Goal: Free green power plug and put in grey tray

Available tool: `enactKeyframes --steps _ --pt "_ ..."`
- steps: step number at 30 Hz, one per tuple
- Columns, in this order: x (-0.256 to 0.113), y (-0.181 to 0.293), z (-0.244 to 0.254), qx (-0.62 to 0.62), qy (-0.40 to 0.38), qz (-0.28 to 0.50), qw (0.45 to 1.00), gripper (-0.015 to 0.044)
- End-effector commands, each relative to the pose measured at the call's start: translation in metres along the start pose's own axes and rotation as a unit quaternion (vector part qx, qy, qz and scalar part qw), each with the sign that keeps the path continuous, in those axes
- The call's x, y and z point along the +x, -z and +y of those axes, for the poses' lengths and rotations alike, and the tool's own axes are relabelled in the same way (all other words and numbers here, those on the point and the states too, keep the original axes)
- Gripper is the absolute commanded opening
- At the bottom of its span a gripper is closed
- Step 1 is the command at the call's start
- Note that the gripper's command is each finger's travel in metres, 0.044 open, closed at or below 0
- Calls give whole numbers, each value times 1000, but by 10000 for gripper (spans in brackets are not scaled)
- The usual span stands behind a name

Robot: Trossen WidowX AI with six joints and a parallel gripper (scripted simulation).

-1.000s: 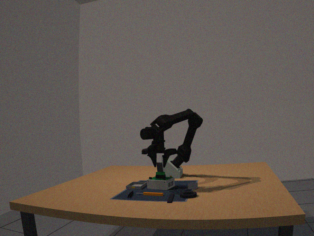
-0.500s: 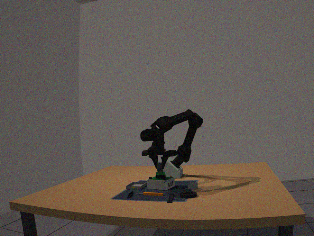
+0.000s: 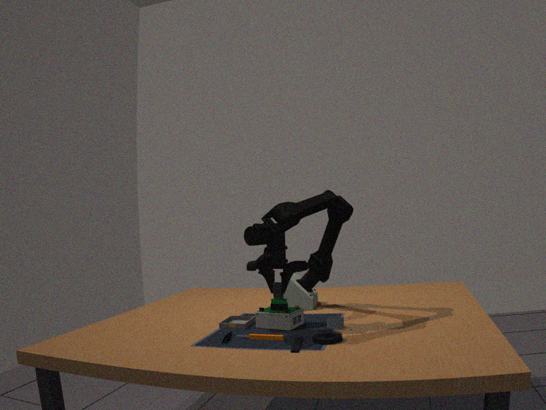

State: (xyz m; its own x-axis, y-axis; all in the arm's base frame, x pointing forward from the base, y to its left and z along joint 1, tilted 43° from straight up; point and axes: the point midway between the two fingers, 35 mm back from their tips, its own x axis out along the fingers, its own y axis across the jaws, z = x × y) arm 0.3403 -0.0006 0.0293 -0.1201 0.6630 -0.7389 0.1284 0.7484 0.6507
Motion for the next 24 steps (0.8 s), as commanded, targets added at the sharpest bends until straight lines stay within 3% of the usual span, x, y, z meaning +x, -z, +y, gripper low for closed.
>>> enactKeyframes --steps 1,11,20,24 --pt "-3 1 0 3 -2 1 1000 0" --pt "-25 1 8 3 42 1 999 0" --pt "-27 1 -11 4 -63 0 998 0" --pt "-27 1 -11 4 -65 0 998 0"
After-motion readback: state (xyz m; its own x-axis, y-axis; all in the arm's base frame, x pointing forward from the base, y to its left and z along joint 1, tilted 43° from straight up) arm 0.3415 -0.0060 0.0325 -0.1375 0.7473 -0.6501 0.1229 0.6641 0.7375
